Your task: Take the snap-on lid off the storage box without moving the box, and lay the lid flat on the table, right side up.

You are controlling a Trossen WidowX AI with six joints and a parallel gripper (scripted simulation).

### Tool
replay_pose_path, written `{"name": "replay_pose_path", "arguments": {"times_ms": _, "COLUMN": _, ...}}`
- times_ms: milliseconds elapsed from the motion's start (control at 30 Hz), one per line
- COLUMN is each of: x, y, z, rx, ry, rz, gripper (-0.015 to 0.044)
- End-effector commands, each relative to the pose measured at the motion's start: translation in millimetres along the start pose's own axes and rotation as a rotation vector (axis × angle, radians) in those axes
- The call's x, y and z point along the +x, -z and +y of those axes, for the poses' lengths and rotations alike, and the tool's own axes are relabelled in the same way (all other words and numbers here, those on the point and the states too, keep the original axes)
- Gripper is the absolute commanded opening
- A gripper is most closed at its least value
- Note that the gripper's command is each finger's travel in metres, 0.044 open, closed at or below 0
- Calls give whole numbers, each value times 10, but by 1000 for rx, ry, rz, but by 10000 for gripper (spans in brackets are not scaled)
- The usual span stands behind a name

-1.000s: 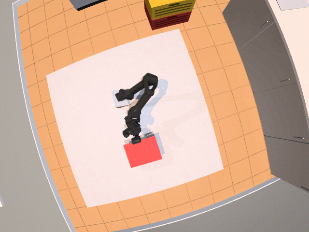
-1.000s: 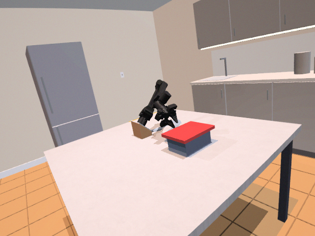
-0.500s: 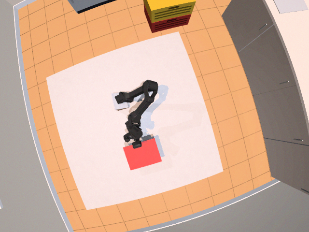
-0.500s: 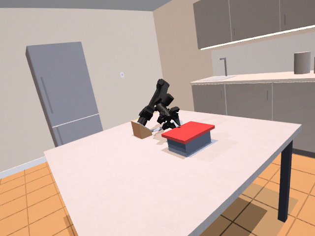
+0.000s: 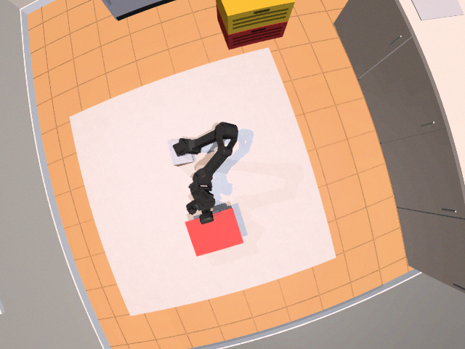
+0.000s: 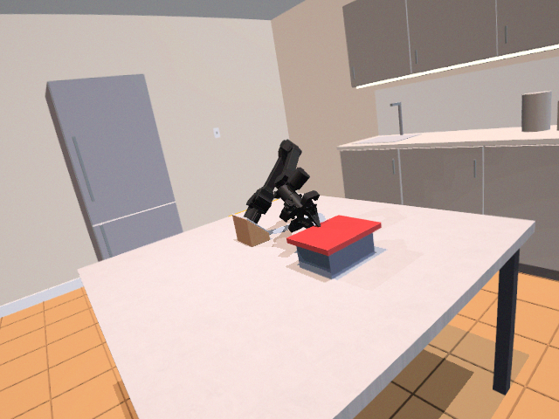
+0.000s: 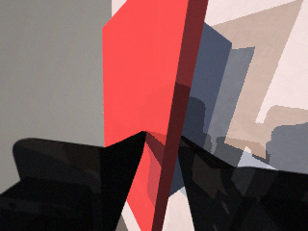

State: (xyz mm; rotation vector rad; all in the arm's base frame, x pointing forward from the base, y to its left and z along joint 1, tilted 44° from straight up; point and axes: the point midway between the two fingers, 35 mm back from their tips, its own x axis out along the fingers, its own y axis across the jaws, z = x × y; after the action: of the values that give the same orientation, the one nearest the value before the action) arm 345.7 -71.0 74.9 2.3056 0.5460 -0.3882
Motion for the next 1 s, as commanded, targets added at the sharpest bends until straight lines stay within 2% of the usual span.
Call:
{"name": "replay_pose_path", "arguments": {"times_ms": 0, "x": 4, "y": -5, "z": 8, "rx": 4, "ry": -4, "rz": -3, "gripper": 63}}
{"name": "replay_pose_path", "arguments": {"times_ms": 100, "x": 4, "y": -5, "z": 8, "rx": 4, "ry": -4, "rz": -3, "gripper": 0}}
{"name": "replay_pose_path", "arguments": {"times_ms": 967, "x": -35, "y": 2, "z": 34, "rx": 0, "ry": 0, "rz": 0, "gripper": 0}}
